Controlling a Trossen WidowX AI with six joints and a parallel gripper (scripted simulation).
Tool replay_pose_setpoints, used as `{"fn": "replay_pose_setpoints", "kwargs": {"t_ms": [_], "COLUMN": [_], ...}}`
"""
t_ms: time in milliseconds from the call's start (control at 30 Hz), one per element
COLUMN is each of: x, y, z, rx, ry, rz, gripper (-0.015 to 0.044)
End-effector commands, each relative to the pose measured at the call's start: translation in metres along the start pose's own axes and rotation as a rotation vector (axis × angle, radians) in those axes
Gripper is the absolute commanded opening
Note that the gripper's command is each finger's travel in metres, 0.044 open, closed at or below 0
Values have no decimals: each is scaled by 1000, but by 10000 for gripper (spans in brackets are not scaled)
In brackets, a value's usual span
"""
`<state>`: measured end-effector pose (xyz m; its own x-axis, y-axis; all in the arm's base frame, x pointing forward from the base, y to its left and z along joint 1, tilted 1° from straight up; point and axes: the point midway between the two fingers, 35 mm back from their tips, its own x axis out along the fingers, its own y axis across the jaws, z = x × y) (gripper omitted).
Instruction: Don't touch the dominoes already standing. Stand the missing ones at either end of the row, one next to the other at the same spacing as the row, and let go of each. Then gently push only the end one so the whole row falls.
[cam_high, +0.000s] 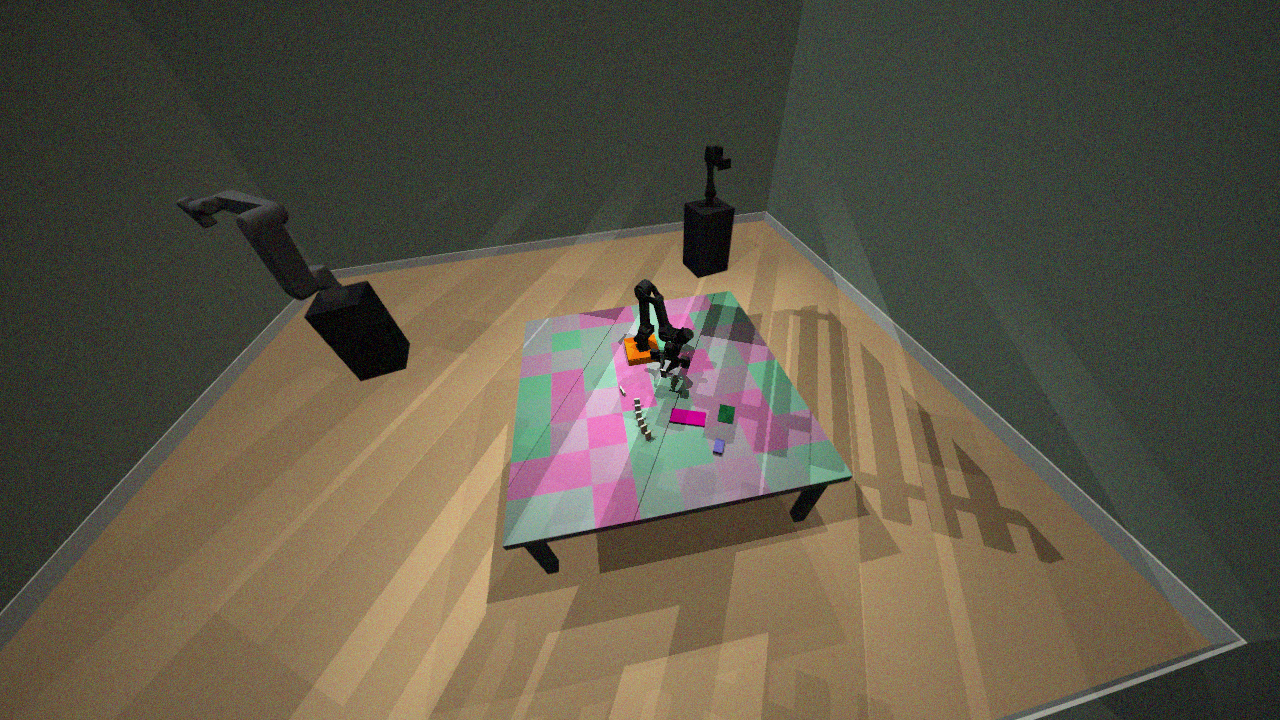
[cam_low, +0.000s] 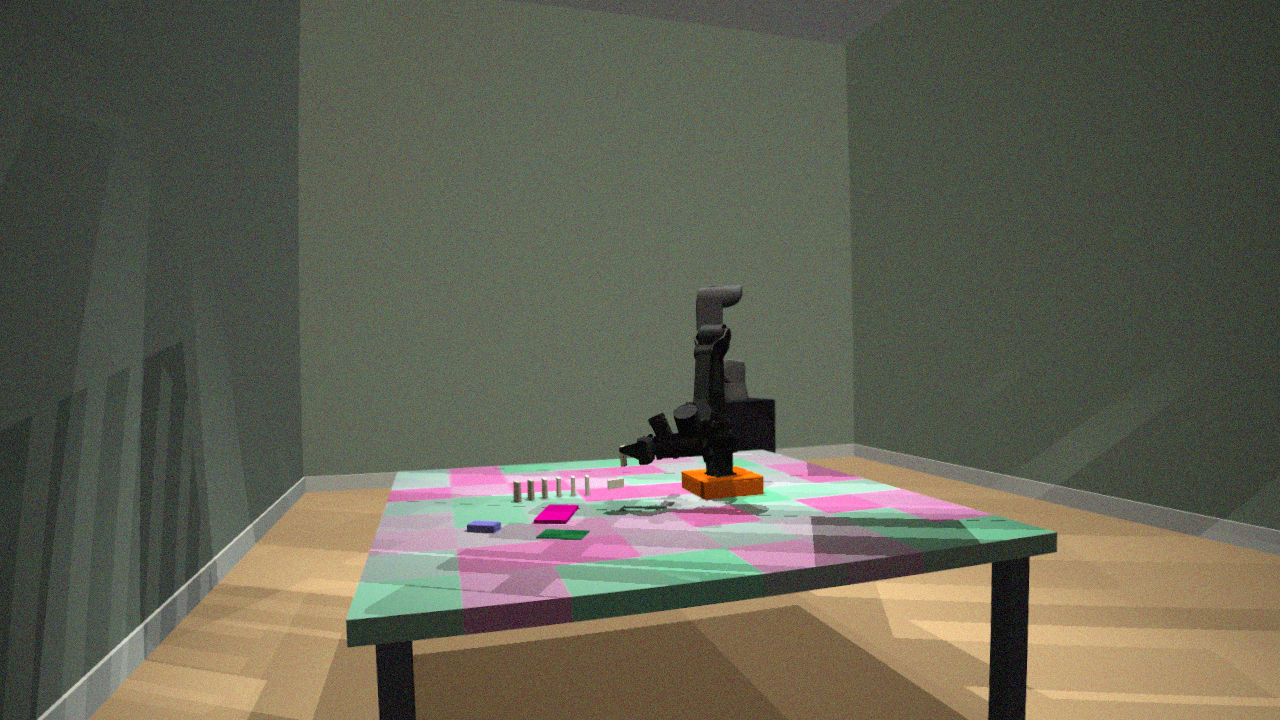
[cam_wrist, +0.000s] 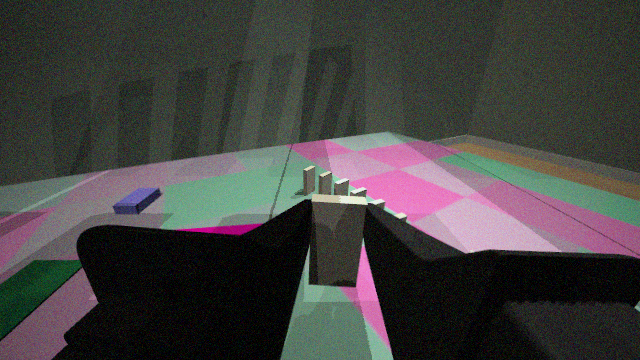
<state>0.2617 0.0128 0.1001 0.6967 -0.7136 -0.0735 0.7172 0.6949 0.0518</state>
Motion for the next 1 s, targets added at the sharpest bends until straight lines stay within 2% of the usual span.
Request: {"fn": "replay_pose_setpoints", "kwargs": {"t_ms": [0,967], "x": [2,9], "y": [1,-2], "z": [-9,-61], "rx": [-5,23], "ry": [3,6], "rz": [0,-4], "gripper": [107,107]}}
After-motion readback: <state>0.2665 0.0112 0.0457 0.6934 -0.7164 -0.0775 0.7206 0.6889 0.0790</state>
